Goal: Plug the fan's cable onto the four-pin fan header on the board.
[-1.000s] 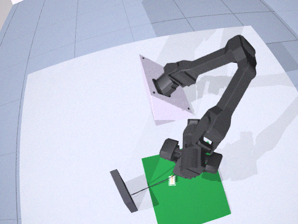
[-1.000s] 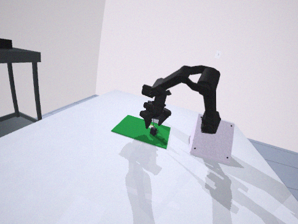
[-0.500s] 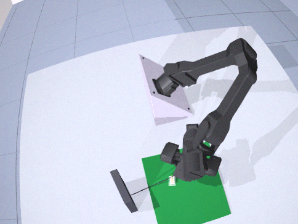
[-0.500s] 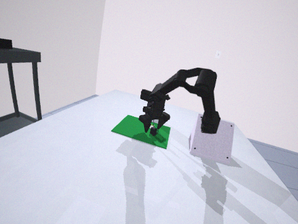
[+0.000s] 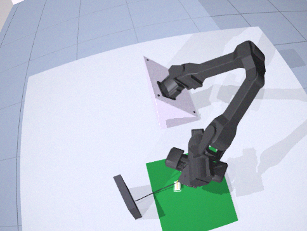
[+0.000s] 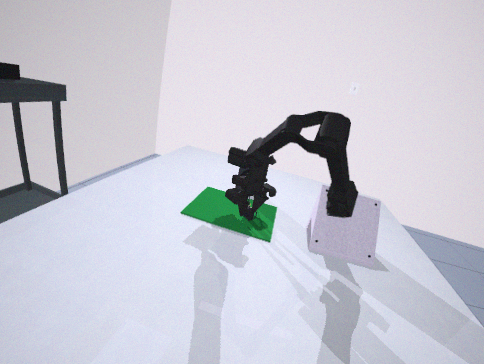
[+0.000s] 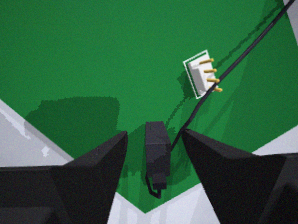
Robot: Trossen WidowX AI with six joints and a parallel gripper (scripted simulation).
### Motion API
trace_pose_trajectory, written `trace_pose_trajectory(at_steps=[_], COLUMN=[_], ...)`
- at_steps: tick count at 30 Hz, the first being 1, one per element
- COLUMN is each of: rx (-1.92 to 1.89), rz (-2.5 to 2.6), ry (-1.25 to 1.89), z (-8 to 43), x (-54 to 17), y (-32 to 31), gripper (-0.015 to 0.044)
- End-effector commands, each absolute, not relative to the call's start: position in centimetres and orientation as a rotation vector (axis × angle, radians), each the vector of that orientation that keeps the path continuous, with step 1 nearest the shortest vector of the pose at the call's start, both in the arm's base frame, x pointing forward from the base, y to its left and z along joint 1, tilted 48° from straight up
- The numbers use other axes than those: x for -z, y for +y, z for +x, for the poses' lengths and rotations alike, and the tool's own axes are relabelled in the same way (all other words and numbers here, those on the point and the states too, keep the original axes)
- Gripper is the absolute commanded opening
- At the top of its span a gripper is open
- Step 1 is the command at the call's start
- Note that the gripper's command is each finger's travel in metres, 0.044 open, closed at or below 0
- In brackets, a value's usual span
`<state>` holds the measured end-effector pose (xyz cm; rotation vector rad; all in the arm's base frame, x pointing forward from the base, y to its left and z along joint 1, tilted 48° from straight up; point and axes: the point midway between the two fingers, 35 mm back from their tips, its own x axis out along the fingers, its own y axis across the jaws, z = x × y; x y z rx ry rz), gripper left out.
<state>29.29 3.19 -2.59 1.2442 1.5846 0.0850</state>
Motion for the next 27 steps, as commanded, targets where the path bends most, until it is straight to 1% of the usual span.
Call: trace_pose_trajectory(at_steps=[1,24,26,27], rx=[-0.086,-0.086,-0.083,-0.081], rz=[1.243,1.243,1.244,1.245], ry=[1.584,1.584,1.585,1.586], z=[29.3,29.3,29.3,29.1], x=[2.6,2.6,1.9,1.0], y=[3.2,3.2,2.3,1.3], gripper=[0.021,0.0057,0.0004,0.0])
